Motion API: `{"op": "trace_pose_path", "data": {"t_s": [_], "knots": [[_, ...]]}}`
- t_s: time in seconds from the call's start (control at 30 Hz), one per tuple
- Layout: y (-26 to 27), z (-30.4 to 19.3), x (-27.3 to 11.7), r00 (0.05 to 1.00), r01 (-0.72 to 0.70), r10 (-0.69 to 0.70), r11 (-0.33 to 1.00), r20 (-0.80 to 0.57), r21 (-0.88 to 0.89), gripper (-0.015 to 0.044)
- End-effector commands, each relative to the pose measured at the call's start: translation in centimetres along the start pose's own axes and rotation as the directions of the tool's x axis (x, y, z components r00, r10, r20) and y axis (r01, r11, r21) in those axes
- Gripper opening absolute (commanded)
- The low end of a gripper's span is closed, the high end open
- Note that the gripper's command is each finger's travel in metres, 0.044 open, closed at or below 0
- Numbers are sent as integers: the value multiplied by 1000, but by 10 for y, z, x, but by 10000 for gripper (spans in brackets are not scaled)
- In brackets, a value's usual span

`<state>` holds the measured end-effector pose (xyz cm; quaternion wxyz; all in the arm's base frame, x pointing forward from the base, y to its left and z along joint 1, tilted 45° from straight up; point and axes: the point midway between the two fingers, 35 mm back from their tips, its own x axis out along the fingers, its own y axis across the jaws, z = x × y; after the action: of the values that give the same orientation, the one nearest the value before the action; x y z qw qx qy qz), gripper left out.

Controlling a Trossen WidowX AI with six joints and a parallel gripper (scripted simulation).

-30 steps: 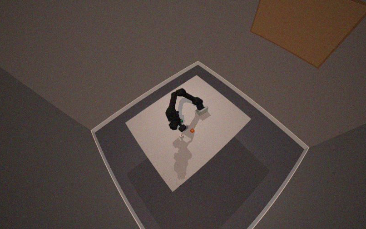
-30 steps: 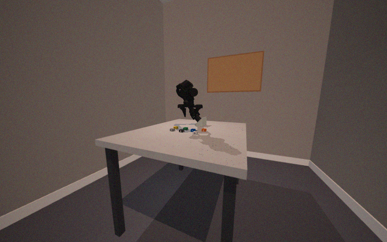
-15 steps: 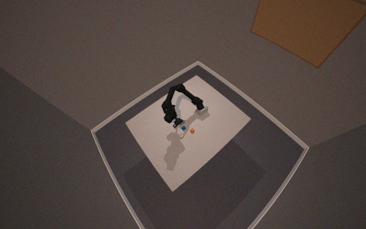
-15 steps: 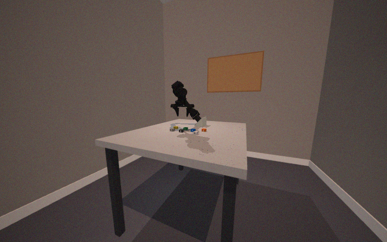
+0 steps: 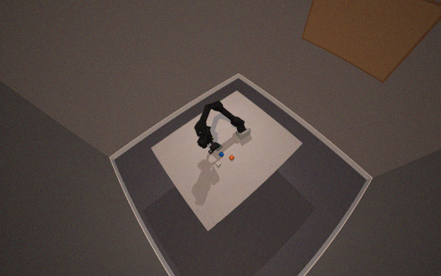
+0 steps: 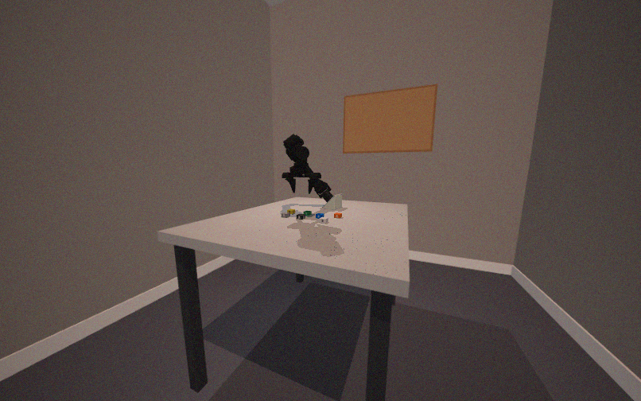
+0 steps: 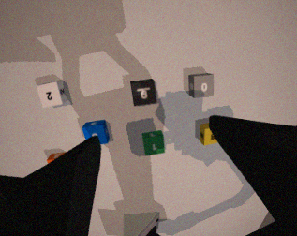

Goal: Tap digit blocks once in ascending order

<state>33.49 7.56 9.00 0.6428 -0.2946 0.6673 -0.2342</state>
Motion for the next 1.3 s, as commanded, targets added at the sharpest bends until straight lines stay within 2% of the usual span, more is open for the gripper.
{"op": "trace_pose_path", "data": {"t_s": [0.0, 0.1, 0.87, 0.93, 1.1, 1.27], "knots": [[-49, 6, -1, 1000, 4, -4, 1000, 3, 8, 400], [-79, 7, -1, 1000, 8, -8, 1000, 2, 9, 400], [-79, 7, -1, 1000, 8, -8, 1000, 2, 9, 400], [-79, 8, 8, 1000, 7, -7, 1000, 3, 9, 348], [-80, 8, 71, 1000, 10, -10, 1000, 4, 10, 216], [-81, 7, 80, 1000, 11, -11, 1000, 3, 10, 85]]}}
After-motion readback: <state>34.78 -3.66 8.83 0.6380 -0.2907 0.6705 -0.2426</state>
